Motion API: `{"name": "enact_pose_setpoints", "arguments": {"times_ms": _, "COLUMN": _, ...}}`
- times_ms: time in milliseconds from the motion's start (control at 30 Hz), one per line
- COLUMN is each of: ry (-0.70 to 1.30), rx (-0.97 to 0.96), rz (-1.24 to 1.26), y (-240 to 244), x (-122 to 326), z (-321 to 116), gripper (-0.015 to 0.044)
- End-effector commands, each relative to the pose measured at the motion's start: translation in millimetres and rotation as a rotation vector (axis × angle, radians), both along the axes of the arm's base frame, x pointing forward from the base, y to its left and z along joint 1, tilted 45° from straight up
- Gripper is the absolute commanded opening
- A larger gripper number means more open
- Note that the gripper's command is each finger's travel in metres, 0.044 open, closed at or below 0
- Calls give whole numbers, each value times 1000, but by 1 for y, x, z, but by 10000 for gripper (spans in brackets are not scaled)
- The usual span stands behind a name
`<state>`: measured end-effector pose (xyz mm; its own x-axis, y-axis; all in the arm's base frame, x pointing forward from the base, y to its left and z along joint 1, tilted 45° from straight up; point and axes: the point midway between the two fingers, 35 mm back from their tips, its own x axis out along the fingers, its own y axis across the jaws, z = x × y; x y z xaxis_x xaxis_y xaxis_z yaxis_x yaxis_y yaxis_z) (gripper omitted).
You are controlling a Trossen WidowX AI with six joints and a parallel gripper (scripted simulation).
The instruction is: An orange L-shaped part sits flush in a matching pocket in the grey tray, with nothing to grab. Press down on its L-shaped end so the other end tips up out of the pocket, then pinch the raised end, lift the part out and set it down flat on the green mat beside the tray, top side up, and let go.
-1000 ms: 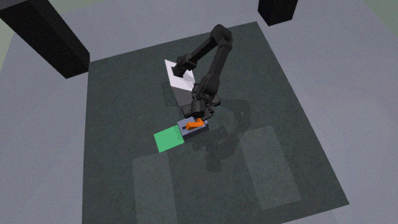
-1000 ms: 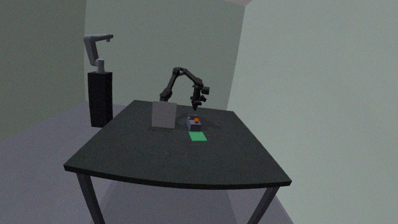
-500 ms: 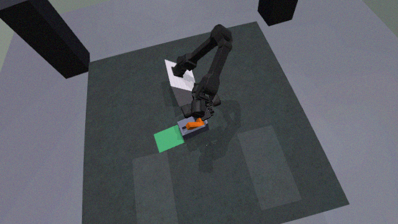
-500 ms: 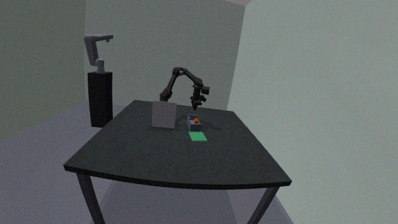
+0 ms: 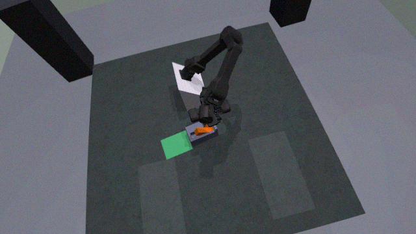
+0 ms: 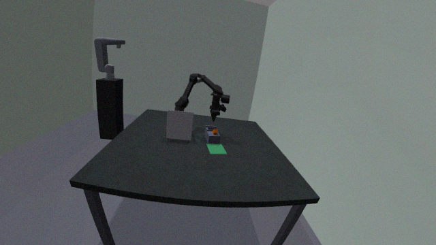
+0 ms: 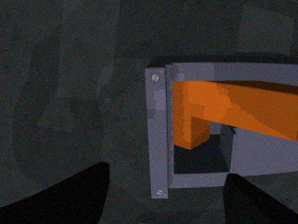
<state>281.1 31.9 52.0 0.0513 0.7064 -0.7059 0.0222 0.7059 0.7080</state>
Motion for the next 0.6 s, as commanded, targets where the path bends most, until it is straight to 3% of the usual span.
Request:
{"name": "enact_pose_setpoints", "arguments": {"times_ms": 0, "ry": 179, "rx": 9, "rz": -182, "y": -10, "x": 5, "z": -9, "gripper": 280}}
{"name": "enact_pose_setpoints", "arguments": {"times_ms": 333, "ry": 967, "rx": 64, "rz": -975, "y": -51, "x": 16, "z": -44, "gripper": 280}}
{"name": "enact_pose_setpoints", "arguments": {"times_ms": 567, "ry": 1020, "rx": 68, "rz": -1028, "y": -54, "x": 16, "z": -47, "gripper": 280}}
